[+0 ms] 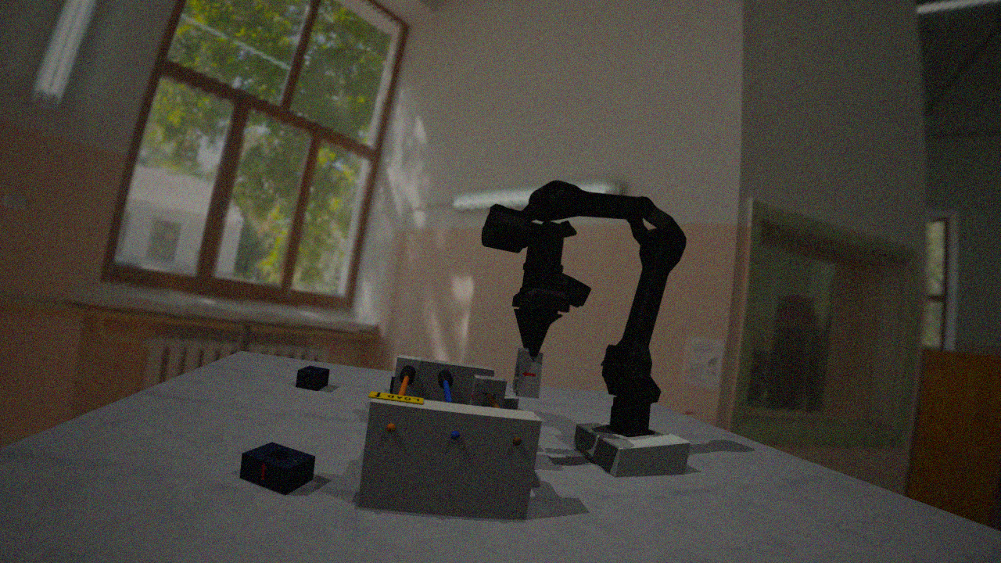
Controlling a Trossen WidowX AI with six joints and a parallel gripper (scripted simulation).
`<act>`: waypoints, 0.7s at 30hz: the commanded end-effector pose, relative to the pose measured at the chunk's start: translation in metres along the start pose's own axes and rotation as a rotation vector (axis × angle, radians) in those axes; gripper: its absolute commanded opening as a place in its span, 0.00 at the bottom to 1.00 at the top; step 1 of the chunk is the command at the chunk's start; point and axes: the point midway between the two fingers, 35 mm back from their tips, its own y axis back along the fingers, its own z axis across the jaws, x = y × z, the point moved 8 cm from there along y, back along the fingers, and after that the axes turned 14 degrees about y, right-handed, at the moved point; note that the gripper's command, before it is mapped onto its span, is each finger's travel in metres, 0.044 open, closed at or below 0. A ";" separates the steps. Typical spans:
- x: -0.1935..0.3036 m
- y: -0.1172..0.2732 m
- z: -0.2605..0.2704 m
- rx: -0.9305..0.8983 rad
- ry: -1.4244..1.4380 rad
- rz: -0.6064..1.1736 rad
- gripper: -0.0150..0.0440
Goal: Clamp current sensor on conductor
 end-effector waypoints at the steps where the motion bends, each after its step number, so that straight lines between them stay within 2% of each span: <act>1: -0.003 0.011 0.000 0.002 -0.005 0.005 0.25; 6: -0.001 0.011 0.000 0.002 -0.093 0.010 0.25; 21: 0.015 0.012 0.002 0.012 -0.624 0.040 0.25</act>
